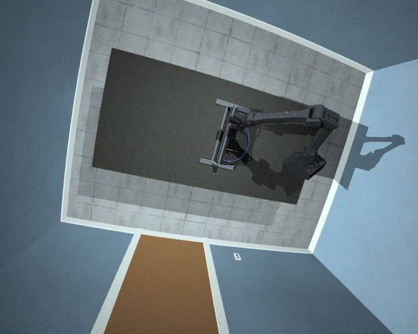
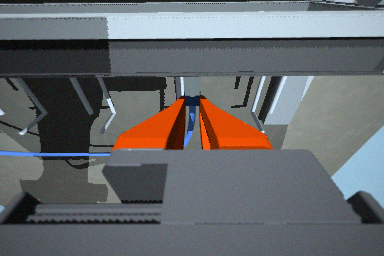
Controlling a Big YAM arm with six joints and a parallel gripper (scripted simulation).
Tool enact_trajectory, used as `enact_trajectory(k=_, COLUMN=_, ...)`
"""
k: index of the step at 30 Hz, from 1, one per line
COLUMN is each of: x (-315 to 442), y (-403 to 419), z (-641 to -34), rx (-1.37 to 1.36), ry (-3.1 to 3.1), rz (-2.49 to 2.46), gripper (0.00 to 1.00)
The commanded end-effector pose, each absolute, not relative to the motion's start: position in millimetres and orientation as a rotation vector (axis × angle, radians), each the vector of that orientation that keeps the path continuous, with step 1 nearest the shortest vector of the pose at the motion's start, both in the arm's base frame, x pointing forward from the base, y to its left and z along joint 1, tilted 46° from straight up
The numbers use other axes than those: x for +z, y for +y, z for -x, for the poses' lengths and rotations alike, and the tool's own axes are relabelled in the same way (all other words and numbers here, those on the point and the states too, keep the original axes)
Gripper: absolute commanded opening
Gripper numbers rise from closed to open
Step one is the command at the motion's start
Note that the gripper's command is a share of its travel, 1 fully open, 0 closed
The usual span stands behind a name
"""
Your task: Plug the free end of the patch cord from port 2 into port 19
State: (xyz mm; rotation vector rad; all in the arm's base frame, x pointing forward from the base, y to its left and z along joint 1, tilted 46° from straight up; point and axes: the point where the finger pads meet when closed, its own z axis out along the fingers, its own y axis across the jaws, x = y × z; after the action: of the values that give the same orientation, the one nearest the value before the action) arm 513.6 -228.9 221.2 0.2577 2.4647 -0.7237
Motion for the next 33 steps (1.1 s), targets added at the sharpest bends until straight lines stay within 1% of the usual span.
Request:
enact_trajectory(k=1, x=235.7, y=-223.7, z=-523.0, rx=-0.719, ry=2.438, rz=-0.254, gripper=0.0)
enact_trajectory(k=33, x=228.5, y=-226.7, z=-520.3, rx=-0.722, ry=2.451, rz=-0.256, gripper=0.0)
